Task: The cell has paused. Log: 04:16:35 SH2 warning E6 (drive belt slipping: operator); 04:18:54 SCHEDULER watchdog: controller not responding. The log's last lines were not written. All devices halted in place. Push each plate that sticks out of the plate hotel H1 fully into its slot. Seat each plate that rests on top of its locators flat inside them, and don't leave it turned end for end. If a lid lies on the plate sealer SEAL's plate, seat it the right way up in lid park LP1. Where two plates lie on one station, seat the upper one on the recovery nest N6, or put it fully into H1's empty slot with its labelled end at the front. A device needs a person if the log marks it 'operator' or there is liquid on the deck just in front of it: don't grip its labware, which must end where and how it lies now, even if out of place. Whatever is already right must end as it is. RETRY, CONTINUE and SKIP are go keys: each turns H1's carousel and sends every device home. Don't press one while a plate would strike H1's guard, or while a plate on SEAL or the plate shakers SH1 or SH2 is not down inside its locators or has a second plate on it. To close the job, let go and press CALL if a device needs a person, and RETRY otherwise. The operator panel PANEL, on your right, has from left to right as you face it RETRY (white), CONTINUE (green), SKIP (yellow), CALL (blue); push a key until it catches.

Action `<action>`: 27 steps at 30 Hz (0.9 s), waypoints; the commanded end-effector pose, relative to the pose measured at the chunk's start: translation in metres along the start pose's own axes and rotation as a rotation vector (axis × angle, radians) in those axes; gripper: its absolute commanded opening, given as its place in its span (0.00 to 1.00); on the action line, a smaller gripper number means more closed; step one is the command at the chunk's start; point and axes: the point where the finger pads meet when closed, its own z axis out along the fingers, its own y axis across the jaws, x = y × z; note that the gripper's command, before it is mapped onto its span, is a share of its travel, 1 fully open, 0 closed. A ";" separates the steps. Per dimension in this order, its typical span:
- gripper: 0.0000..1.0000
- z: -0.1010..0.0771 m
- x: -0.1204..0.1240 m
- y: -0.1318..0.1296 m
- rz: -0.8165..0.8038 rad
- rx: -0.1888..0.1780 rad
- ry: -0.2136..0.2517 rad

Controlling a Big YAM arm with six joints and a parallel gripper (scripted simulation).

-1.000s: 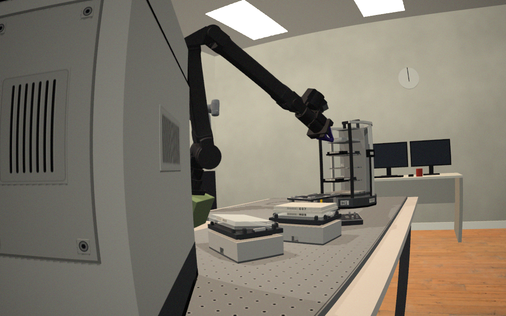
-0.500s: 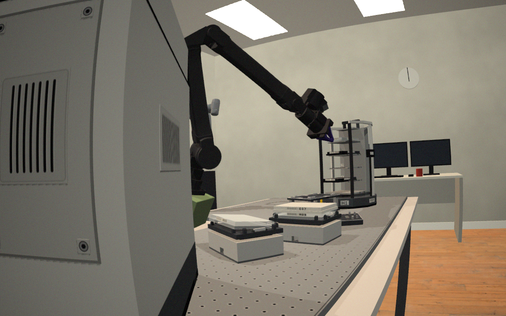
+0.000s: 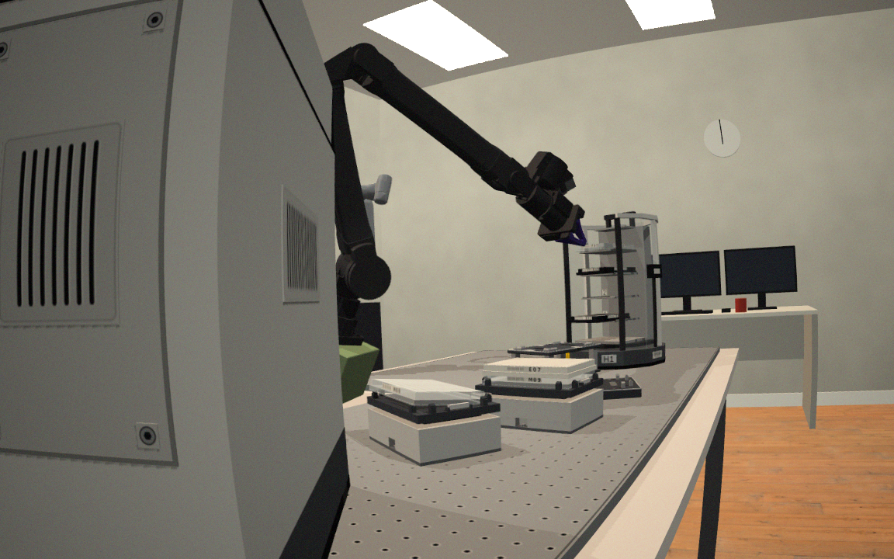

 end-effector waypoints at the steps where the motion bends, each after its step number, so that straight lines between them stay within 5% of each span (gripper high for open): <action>1: 0.00 -0.008 0.007 -0.005 -0.003 0.008 0.011; 27: 0.00 -0.042 0.028 -0.004 -0.009 0.007 0.012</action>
